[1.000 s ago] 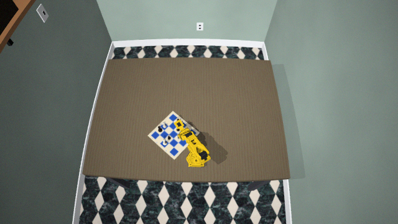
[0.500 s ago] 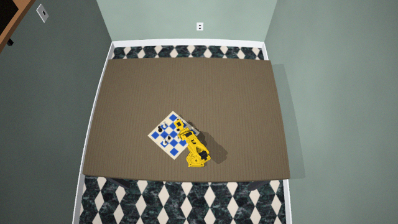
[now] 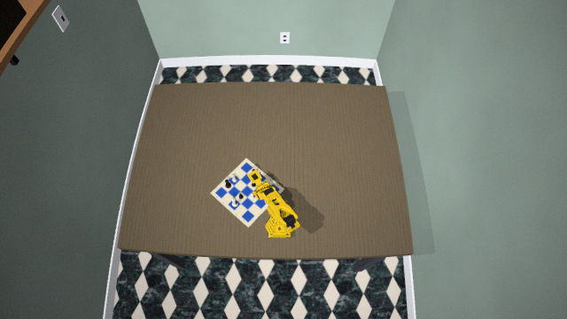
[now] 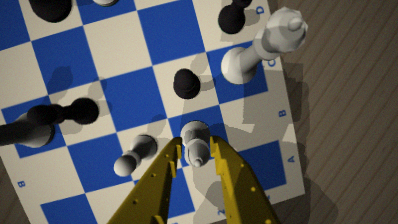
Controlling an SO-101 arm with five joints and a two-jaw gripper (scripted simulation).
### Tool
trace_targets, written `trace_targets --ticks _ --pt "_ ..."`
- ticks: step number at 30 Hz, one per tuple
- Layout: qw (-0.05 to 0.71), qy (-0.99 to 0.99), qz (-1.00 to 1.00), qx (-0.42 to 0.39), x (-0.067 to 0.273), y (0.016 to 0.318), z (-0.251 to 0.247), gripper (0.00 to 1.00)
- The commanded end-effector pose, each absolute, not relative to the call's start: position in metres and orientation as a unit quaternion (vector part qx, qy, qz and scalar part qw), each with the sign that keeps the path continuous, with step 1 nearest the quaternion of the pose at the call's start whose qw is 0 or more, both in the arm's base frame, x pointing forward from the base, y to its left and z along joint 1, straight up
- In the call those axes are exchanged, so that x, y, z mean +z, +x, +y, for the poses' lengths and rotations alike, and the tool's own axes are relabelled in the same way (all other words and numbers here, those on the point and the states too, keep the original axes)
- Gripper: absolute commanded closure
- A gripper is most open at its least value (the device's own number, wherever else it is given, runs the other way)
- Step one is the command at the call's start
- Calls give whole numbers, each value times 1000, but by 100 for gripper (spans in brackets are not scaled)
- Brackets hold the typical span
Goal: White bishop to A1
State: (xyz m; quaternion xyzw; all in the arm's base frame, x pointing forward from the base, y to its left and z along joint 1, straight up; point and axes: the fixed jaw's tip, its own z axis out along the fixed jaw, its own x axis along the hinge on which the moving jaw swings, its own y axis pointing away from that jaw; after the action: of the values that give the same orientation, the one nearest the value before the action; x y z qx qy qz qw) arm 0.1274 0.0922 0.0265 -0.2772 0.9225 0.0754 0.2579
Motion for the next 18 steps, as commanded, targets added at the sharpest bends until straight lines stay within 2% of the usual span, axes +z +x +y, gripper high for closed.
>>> trace_targets --ticks 1,18 --pt "257 -273 924 74 28 129 91 90" --pt "257 -271 925 73 28 129 91 91"
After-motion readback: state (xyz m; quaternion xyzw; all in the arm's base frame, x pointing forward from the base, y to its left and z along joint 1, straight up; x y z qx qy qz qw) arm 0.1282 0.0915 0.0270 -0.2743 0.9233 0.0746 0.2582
